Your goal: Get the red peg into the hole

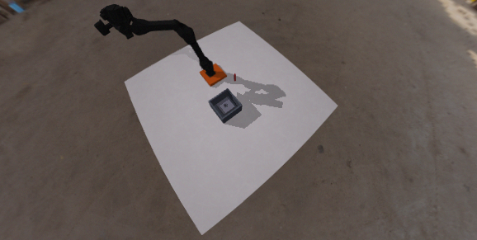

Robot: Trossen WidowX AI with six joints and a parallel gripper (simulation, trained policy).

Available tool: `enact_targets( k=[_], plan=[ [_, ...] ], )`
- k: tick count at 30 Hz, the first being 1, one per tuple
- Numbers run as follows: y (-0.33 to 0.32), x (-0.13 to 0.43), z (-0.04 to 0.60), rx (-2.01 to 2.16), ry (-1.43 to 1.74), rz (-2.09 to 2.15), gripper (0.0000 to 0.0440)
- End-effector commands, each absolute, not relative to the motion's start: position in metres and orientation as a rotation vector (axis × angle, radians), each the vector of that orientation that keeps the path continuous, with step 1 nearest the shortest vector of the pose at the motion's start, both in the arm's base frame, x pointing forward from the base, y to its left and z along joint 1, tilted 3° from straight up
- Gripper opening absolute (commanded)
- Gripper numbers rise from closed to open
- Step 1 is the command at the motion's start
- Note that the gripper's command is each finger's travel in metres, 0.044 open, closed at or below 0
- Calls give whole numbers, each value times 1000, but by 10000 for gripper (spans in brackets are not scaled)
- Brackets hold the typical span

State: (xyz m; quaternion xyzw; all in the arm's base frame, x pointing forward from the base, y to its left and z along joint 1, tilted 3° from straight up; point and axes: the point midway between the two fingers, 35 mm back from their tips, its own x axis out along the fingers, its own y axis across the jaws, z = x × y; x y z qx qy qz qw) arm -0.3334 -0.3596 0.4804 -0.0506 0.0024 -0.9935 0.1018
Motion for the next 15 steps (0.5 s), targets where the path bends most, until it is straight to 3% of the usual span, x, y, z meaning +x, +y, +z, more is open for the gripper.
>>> enact_targets(
  k=[1, 15],
  plan=[
    [-379, -306, 472, -106, 56, -2847, 440],
    [-441, -149, 426, 41, 309, -2401, 440]
  ],
)
